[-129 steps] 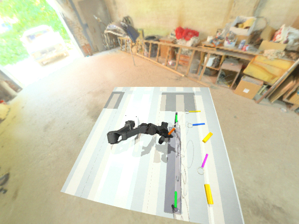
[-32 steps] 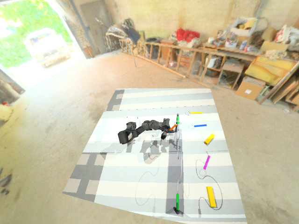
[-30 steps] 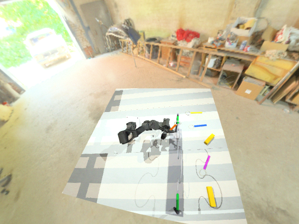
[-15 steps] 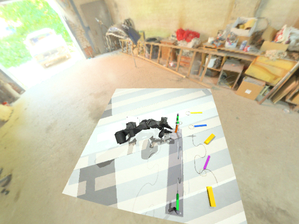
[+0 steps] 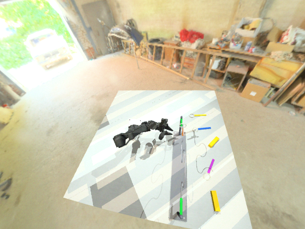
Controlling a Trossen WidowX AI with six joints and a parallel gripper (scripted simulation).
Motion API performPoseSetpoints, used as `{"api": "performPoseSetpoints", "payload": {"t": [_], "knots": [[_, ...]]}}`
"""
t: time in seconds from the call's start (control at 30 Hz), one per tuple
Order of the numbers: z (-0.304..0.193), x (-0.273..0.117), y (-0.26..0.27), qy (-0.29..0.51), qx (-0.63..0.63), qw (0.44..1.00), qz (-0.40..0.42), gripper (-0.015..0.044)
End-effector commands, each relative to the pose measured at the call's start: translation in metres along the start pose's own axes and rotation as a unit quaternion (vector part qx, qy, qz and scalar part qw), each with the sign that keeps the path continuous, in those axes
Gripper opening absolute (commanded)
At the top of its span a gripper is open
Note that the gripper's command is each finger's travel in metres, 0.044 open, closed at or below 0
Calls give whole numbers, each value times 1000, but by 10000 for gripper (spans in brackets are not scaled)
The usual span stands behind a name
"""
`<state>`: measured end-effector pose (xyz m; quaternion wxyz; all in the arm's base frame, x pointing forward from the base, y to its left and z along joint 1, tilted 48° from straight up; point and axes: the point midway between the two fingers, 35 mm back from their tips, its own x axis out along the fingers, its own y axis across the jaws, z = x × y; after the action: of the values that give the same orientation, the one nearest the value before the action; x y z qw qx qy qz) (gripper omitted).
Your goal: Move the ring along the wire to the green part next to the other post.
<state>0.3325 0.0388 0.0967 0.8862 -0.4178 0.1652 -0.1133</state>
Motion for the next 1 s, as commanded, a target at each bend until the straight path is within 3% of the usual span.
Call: {"api": "performPoseSetpoints", "payload": {"t": [0.0, 0.83, 0.97], "knots": [[0, -2, -2, 0, 4, 1000, -2, 160], [0, -2, -2, 0, 4, 1000, -2, 160], [-2, -30, -1, -2, 1, 1000, -1, 265]]}}
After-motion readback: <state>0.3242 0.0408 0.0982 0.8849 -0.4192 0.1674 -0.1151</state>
